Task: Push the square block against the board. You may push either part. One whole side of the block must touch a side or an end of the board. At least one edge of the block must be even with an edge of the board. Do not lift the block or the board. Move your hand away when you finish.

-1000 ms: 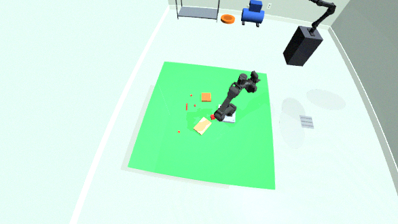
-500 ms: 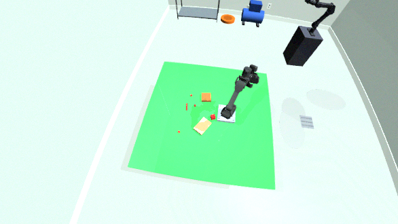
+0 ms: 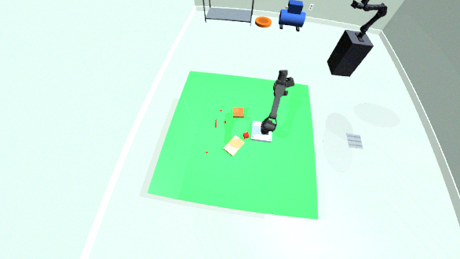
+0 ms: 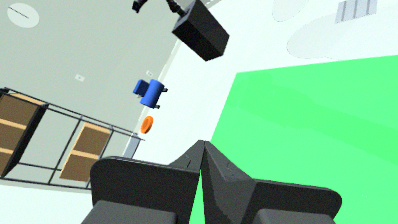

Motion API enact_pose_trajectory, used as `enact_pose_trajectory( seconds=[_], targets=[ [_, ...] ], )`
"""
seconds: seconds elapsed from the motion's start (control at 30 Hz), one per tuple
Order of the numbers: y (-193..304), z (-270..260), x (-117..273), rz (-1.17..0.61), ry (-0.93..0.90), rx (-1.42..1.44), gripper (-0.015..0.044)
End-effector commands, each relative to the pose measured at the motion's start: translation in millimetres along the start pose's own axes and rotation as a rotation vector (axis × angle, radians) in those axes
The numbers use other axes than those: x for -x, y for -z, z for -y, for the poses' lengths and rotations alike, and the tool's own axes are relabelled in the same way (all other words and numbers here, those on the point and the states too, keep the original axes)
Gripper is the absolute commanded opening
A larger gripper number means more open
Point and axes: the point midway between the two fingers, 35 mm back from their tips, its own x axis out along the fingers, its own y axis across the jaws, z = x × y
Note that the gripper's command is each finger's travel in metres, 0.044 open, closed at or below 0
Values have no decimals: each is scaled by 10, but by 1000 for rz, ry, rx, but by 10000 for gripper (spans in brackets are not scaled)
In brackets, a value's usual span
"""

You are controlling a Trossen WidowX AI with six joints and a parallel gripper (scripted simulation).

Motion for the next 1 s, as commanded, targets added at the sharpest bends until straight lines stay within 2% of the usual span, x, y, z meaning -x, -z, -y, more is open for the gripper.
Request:
enact_pose_trajectory(
  seconds=[0.0,0.47,0.97],
  targets=[
    [253,3,-167,-86,24,70,0],
    [1318,95,-569,-400,114,422,0],
    [2462,458,-641,-712,179,826,0]
  ],
)
